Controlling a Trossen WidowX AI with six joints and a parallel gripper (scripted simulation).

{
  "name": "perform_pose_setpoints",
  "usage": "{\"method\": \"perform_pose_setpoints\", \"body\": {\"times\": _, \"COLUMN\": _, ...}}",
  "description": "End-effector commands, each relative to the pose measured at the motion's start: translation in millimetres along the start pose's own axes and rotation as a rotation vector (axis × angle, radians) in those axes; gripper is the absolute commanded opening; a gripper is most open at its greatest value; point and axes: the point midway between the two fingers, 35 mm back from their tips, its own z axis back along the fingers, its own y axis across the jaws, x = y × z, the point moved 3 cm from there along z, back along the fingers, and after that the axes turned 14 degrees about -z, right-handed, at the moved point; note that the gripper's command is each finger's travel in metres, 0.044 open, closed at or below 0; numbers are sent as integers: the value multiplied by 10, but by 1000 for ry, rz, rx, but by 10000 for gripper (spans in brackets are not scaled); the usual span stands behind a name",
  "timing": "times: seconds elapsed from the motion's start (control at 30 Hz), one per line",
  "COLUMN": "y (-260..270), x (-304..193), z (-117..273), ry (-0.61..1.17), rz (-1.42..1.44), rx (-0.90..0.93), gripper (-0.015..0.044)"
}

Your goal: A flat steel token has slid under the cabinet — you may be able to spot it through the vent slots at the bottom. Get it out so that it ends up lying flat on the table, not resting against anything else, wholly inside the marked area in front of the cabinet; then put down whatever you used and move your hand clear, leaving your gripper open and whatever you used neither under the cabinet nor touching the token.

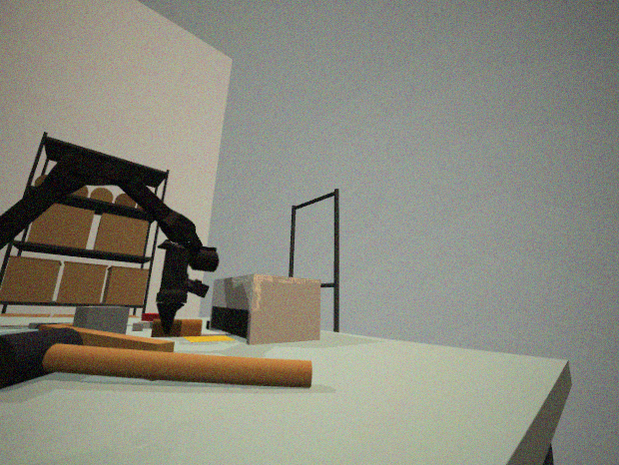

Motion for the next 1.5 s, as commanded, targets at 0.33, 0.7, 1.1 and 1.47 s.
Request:
{"method": "perform_pose_setpoints", "body": {"times": 0.33, "y": -32, "x": -139, "z": -10, "ry": -1, "rz": -6, "rx": -4, "gripper": 0}}
{"method": "perform_pose_setpoints", "body": {"times": 0.7, "y": -55, "x": -248, "z": -11, "ry": 0, "rz": -6, "rx": -4, "gripper": 0}}
{"method": "perform_pose_setpoints", "body": {"times": 1.1, "y": -82, "x": -370, "z": -12, "ry": 1, "rz": -6, "rx": -4, "gripper": 0}}
{"method": "perform_pose_setpoints", "body": {"times": 1.47, "y": -108, "x": -486, "z": -13, "ry": 2, "rz": -6, "rx": -5, "gripper": 0}}
